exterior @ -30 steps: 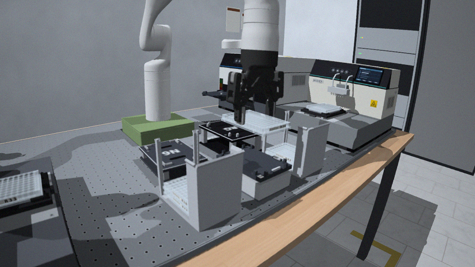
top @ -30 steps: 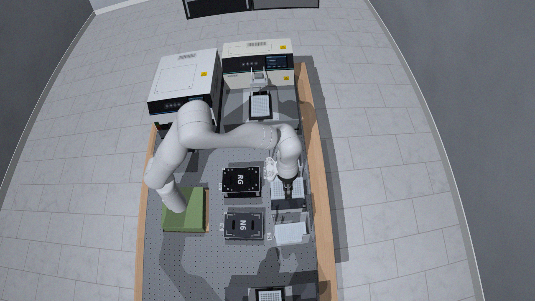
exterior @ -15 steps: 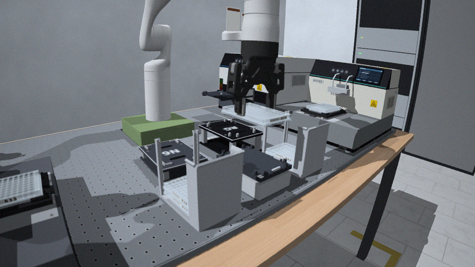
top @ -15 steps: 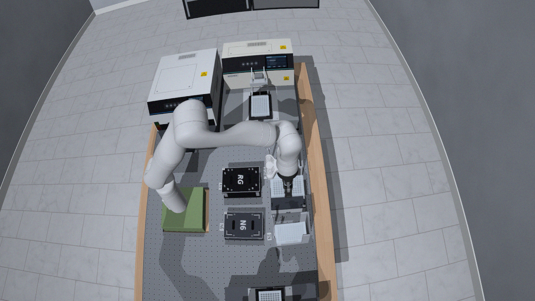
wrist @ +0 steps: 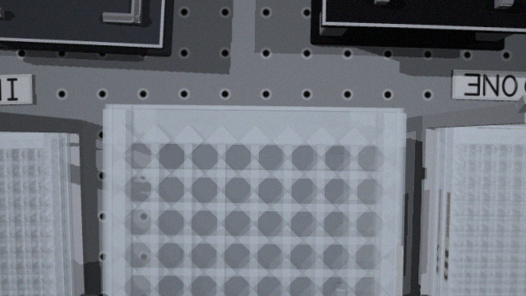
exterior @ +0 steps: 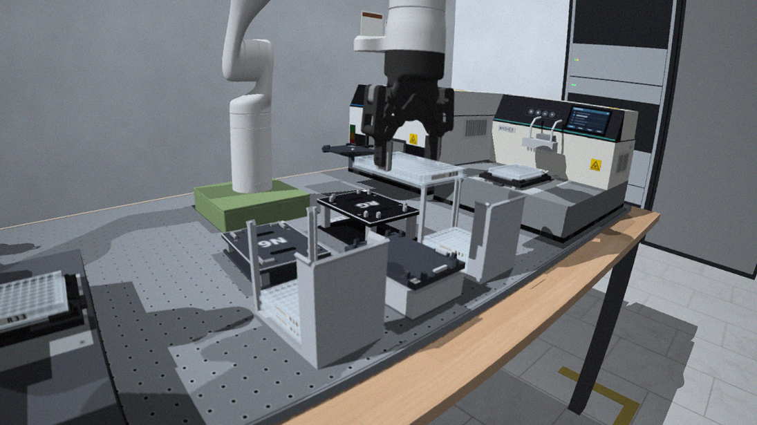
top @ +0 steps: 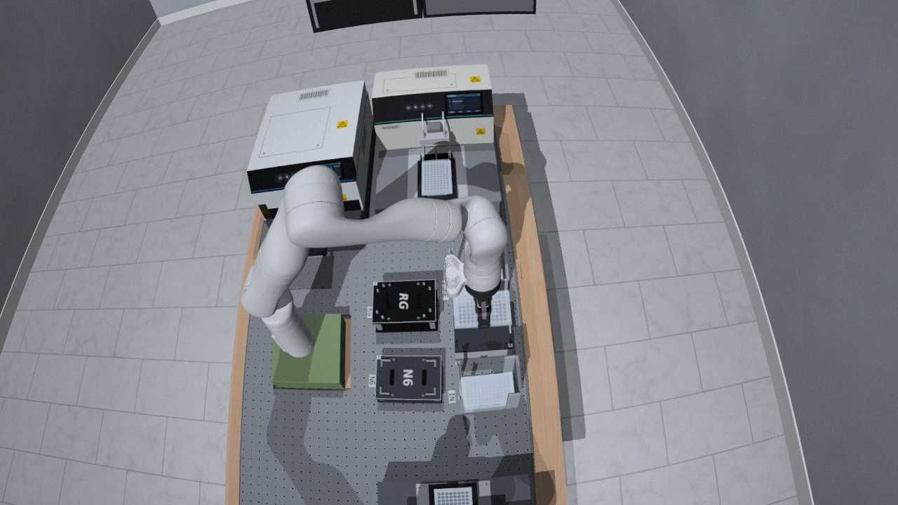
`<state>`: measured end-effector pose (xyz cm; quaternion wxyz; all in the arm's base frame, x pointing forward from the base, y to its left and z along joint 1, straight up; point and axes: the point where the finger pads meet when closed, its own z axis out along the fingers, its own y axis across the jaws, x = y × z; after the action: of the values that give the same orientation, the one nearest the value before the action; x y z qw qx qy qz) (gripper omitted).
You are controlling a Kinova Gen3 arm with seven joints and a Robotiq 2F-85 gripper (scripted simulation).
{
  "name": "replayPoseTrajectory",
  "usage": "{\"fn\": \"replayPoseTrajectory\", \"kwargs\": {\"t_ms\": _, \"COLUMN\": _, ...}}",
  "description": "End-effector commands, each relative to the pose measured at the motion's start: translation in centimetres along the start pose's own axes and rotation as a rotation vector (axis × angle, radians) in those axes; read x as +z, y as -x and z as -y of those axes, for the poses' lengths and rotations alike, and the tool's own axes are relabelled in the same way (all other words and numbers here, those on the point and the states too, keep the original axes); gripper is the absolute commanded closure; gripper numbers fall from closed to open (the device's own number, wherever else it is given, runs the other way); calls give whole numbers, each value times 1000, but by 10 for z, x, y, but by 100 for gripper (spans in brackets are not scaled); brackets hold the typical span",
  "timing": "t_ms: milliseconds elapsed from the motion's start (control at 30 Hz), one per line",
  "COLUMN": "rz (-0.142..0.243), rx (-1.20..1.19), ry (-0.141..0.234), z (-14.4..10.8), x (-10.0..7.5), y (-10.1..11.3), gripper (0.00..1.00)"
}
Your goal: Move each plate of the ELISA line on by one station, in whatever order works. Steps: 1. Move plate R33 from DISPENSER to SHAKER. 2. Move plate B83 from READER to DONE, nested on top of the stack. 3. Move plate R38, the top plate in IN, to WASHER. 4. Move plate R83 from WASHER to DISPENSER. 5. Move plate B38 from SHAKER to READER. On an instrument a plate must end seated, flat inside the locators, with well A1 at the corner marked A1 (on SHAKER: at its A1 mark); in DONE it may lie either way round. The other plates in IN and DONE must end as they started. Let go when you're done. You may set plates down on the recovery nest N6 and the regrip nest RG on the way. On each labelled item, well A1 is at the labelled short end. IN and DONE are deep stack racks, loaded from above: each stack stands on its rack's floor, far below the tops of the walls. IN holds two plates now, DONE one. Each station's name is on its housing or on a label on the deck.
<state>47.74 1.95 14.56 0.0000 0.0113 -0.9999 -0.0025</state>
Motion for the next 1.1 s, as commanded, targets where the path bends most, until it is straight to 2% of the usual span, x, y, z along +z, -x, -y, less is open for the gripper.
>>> {"fn": "replayPoseTrajectory", "kwargs": {"t_ms": 0, "rz": 5, "rx": -6, "ry": 5, "z": -1, "x": -8, "y": 1, "gripper": 6}}
{"fn": "replayPoseTrajectory", "kwargs": {"t_ms": 700, "rz": 5, "rx": -6, "ry": 4, "z": -1, "x": -33, "y": 1, "gripper": 6}}
{"fn": "replayPoseTrajectory", "kwargs": {"t_ms": 1067, "rz": 6, "rx": -2, "ry": 0, "z": 0, "x": -31, "y": 1, "gripper": 6}}
